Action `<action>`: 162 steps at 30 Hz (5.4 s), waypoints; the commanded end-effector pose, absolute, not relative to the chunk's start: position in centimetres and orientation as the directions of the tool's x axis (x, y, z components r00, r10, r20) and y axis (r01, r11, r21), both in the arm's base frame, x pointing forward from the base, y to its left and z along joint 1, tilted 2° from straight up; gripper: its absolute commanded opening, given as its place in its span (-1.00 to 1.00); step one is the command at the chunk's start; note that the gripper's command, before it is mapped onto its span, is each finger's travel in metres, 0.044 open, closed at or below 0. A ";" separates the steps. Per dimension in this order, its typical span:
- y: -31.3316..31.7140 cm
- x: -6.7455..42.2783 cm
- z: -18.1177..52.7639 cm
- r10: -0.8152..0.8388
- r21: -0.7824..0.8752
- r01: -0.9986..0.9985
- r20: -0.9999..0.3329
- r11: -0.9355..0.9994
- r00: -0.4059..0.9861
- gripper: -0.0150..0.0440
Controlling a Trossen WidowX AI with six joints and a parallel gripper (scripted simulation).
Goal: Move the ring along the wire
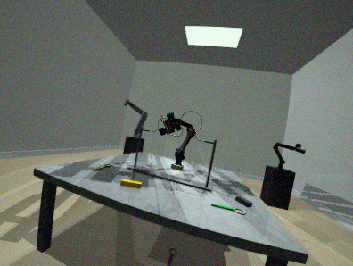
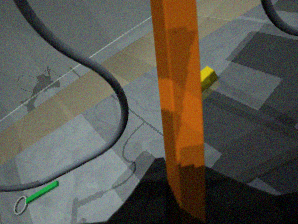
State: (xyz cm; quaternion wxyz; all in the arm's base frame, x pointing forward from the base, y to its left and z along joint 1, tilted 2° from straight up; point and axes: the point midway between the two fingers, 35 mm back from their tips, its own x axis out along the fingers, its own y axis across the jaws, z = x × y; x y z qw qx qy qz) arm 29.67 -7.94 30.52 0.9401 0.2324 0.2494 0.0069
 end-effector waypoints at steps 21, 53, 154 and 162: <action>-11.1 29.6 29.6 -0.141 -0.078 0.118 -0.464 0.990 0.875 -1.00; -15.1 29.5 31.1 -0.422 -0.696 0.135 -0.259 0.705 0.869 -1.00; -15.9 29.7 24.8 -0.492 -0.879 0.139 -0.120 0.457 0.862 -1.00; -14.1 29.8 22.4 -0.454 -0.769 0.137 -0.214 0.624 0.865 -1.00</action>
